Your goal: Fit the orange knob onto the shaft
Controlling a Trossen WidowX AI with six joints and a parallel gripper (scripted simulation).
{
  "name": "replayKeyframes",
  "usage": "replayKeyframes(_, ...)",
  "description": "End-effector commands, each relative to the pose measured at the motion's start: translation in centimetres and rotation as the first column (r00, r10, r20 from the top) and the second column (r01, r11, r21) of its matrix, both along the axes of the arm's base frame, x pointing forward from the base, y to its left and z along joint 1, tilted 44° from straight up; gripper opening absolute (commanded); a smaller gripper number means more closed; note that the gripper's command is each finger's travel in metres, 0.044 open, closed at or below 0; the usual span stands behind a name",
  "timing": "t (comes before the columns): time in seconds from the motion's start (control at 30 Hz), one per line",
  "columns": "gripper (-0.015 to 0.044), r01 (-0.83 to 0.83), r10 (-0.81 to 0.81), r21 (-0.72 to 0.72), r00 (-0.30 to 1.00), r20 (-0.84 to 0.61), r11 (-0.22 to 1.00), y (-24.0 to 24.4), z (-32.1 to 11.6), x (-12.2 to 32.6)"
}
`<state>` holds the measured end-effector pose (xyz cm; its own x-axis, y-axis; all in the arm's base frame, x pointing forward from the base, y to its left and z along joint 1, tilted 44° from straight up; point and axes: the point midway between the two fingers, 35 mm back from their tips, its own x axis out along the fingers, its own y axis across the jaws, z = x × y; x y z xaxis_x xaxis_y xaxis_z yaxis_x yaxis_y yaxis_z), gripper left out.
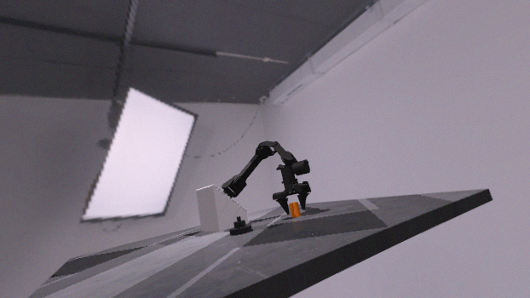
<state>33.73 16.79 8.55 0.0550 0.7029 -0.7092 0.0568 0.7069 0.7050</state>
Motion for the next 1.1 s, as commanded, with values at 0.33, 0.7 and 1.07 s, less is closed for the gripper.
replayKeyframes(0.33,0.0204,0.002,-0.002,-0.005,1.000,-0.017,1.000,0.4,-0.9,-0.2)
replayKeyframes(0.7,0.0072,0.002,-0.002,-0.007,1.000,-0.017,1.000,0.1,-0.7,-0.1)
replayKeyframes(1.07,0.0000,0.001,-0.001,-0.022,1.000,-0.018,1.000,-5.9,4.0,0.1)
